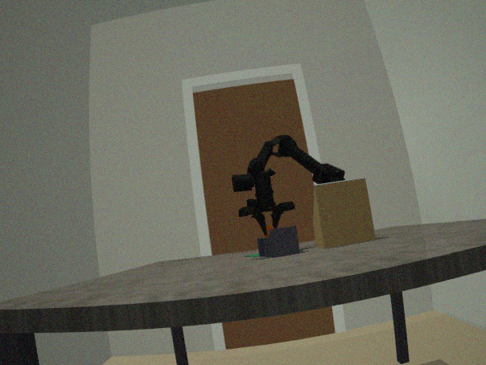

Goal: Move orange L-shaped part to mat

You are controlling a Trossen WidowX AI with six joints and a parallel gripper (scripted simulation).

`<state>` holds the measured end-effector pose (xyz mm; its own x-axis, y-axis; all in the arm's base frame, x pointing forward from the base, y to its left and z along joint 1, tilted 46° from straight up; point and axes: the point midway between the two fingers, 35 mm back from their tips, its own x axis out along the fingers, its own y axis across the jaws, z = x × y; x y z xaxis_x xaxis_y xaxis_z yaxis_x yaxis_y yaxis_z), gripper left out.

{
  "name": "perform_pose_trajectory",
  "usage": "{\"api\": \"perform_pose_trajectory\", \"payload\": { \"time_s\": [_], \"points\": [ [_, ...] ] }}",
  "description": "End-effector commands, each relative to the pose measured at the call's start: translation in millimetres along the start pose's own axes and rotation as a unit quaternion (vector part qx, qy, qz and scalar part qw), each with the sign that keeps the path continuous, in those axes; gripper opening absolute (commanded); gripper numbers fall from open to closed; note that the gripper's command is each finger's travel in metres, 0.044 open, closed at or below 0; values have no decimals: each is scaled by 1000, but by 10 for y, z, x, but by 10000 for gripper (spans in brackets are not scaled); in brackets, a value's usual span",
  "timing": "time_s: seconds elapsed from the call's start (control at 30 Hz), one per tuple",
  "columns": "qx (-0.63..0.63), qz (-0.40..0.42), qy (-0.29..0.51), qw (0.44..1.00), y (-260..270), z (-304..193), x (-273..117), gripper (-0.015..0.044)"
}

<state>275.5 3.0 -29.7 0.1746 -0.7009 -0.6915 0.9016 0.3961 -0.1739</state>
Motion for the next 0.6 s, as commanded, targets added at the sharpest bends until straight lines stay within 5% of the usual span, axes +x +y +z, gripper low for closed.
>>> {"api": "perform_pose_trajectory", "payload": {
  "time_s": [0.0, 0.57],
  "points": [
    [1, 3, 1, 1000, 17, -1, -75, 0],
    [-1, 1, 1, 1000, 5, -9, -334, 0]
  ]
}}
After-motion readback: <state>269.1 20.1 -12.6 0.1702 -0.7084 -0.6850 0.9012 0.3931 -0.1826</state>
